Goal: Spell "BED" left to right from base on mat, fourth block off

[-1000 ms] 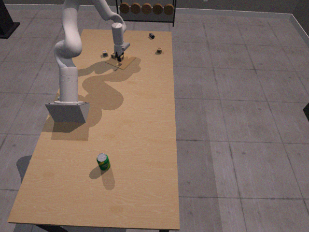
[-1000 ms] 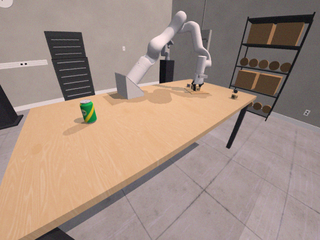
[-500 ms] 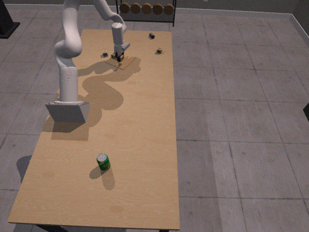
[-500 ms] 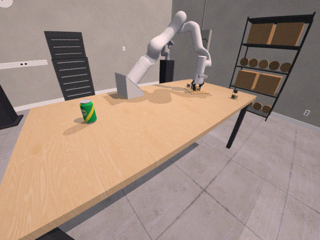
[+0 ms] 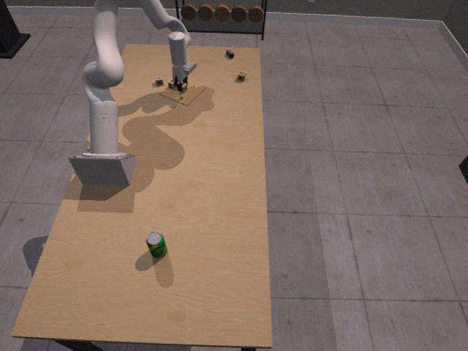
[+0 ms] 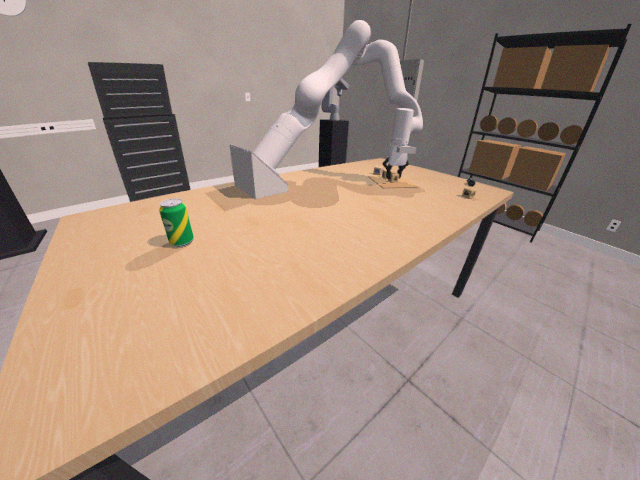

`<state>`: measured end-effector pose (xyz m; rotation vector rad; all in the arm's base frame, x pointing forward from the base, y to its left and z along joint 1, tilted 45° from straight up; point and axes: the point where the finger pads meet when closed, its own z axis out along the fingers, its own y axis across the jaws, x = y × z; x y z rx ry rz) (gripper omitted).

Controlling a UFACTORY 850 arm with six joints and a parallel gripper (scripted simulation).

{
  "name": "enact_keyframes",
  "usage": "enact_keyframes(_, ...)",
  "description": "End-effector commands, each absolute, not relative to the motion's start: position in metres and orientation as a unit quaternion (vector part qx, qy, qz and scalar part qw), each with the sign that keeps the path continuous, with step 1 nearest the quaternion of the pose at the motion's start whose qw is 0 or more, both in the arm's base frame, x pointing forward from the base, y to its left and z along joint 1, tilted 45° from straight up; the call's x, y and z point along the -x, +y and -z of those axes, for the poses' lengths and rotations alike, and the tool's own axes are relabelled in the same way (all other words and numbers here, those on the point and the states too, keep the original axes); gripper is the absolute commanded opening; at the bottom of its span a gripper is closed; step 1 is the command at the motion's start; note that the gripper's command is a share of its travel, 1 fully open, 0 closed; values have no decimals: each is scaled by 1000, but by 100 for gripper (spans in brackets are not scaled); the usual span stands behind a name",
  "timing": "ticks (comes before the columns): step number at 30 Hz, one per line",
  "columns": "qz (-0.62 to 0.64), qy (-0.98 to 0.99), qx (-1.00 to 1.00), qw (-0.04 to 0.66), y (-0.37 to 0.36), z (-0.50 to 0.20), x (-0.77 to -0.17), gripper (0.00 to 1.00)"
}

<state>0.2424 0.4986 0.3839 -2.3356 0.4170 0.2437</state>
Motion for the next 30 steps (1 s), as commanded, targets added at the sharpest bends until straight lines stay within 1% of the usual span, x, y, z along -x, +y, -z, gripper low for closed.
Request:
enact_keyframes(1, -95, 162, 910, 370, 488, -396, -244, 62)
enact_keyframes(10, -95, 162, 910, 370, 455, -429, -246, 62)
enact_keyframes(20, -95, 162, 910, 370, 446, -438, -247, 62)
enact_keyframes(21, -95, 162, 910, 370, 446, -438, -247, 100)
enact_keyframes(30, -95, 162, 910, 370, 446, -438, -247, 100)
